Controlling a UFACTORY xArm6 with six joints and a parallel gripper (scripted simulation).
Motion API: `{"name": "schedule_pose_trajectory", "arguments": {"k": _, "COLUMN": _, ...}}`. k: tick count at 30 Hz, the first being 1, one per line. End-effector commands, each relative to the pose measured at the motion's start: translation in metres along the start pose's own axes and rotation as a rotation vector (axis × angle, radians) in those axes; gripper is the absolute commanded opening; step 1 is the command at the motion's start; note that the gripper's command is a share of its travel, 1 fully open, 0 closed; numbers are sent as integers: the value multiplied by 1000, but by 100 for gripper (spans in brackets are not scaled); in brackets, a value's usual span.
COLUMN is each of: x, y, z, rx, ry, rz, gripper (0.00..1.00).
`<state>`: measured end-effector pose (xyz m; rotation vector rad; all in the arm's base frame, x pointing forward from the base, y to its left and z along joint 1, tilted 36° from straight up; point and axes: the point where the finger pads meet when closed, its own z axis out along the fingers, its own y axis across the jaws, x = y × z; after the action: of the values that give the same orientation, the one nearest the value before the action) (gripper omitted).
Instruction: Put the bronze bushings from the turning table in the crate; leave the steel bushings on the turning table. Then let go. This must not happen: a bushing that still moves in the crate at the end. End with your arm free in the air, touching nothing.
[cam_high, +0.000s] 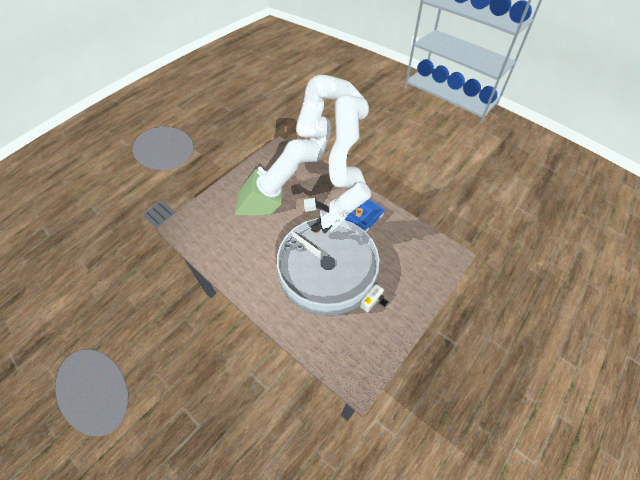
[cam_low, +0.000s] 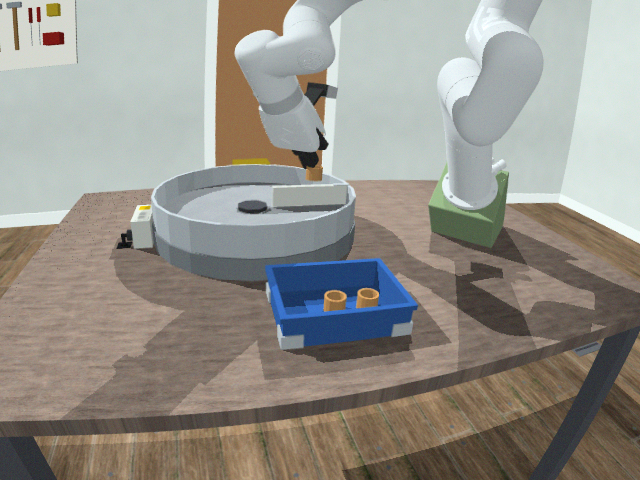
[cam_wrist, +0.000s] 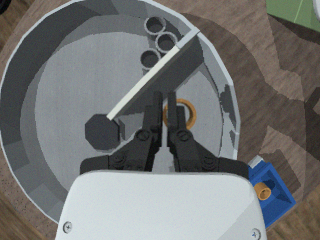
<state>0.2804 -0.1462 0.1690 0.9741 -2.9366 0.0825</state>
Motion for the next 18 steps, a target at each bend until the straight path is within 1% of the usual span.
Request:
{"name": "schedule_pose_trajectory", "arguments": {"k": 1, "x": -28, "y": 19, "z": -25, "rx": 2, "ry": 5, "rz": 3, "gripper": 0}}
{"name": "schedule_pose_trajectory", "arguments": {"k": 2, "x": -33, "y": 23, "z": -30, "rx": 2, "ry": 5, "rz": 3, "gripper": 0}}
{"name": "schedule_pose_trajectory", "arguments": {"k": 4, "x": -33, "y": 23, "z": -30, "rx": 2, "ry": 5, "rz": 3, "gripper": 0}}
{"name": "schedule_pose_trajectory", "arguments": {"k": 7, "x": -57, "y": 39, "z": -50, "rx": 2, "ry": 5, "rz": 3, "gripper": 0}}
{"name": "schedule_pose_trajectory", "arguments": {"k": 18, "x": -119, "y": 81, "z": -101, "rx": 2, "ry": 5, "rz": 3, "gripper": 0}}
